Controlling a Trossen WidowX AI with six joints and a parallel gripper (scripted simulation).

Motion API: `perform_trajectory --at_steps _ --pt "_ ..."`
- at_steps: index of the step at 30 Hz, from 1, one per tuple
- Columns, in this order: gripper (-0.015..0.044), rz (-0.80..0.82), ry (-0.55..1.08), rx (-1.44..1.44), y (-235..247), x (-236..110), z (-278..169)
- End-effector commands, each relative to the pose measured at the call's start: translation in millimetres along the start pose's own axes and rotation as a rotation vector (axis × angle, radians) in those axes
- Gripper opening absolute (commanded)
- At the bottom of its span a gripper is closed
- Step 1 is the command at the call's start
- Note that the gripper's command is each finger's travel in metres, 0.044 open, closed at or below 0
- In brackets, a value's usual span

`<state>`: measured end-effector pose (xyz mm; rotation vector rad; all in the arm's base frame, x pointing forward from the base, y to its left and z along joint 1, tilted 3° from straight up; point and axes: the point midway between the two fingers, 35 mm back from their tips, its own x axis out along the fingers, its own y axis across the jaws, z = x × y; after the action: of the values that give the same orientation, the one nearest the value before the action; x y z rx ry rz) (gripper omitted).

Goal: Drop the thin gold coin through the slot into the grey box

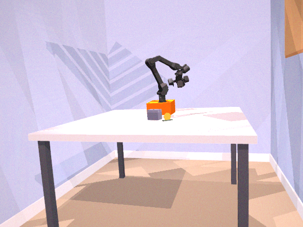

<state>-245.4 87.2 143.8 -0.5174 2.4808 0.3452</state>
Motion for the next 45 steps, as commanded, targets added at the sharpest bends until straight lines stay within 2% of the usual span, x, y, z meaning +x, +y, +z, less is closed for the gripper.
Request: perform_trajectory --at_steps 1,9,15,20,26,31,37,41,45 --pt "0.0374 0.006 -0.004 0.002 2 -1 1" --pt "0.0164 0.249 -0.201 0.101 76 -58 60" --pt "0.0161 0.4 -0.369 0.199 109 -122 118" --pt "0.0161 0.494 -0.51 0.297 115 -183 170" --pt "0.0161 0.558 -0.651 0.417 99 -243 218" --pt "0.0161 0.588 -0.761 0.543 67 -299 263" --pt "0.0161 0.609 -0.844 0.696 7 -354 307" --pt "0.0161 0.605 -0.884 0.777 -29 -377 324" --pt "0.0161 0.581 -0.944 0.917 -90 -407 344"
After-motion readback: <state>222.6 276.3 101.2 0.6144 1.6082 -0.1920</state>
